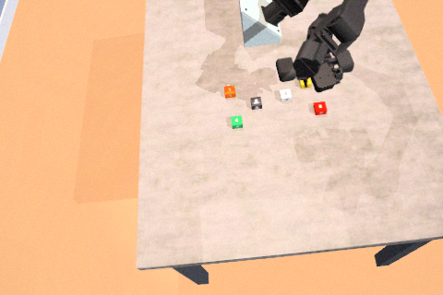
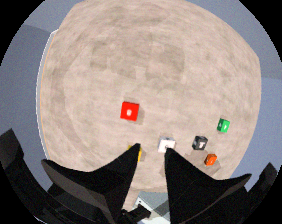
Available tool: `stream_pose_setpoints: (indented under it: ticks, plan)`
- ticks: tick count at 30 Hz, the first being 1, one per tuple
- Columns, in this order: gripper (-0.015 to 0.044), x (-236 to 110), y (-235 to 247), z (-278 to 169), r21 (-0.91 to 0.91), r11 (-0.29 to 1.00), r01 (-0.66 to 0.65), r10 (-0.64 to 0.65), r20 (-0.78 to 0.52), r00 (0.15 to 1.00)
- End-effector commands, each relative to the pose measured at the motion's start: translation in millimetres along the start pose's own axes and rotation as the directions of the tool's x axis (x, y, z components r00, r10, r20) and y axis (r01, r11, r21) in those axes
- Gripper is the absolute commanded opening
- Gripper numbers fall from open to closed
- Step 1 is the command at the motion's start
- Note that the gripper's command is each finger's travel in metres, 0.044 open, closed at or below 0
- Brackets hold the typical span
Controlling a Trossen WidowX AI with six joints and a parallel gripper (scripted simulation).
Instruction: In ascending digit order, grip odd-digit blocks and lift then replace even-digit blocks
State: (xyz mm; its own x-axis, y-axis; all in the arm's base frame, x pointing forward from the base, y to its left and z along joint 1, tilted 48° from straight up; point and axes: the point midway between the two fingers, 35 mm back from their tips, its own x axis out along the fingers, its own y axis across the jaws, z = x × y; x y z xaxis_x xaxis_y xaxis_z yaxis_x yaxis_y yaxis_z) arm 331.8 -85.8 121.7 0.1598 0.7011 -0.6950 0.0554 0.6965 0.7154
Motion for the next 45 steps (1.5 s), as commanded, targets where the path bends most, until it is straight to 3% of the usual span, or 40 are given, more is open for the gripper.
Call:
stream_pose_setpoints:
  ticks: [1, 6, 11, 13, 18, 22, 45]
  plan:
    - [0.012, 4, -67, -21, 0.046, 0.999, -0.003, 0.004, -0.022, 1.0]
    - [0.012, 8, -139, -59, 0.042, 0.999, -0.016, 0.017, -0.024, 1.0]
    - [0.012, 8, -142, -61, 0.042, 0.999, -0.017, 0.018, -0.024, 1.0]
    - [0.0172, 19, -143, -60, 0.042, 0.999, -0.016, 0.017, -0.024, 1.0]
    - [0.0304, 87, -140, -63, 0.041, 0.999, -0.019, 0.02, -0.023, 1.0]
    - [0.04, 89, -140, -63, 0.041, 0.999, -0.02, 0.021, -0.023, 1.0]
    - [0.04, 124, -139, -64, 0.041, 0.999, -0.021, 0.022, -0.023, 0.999]
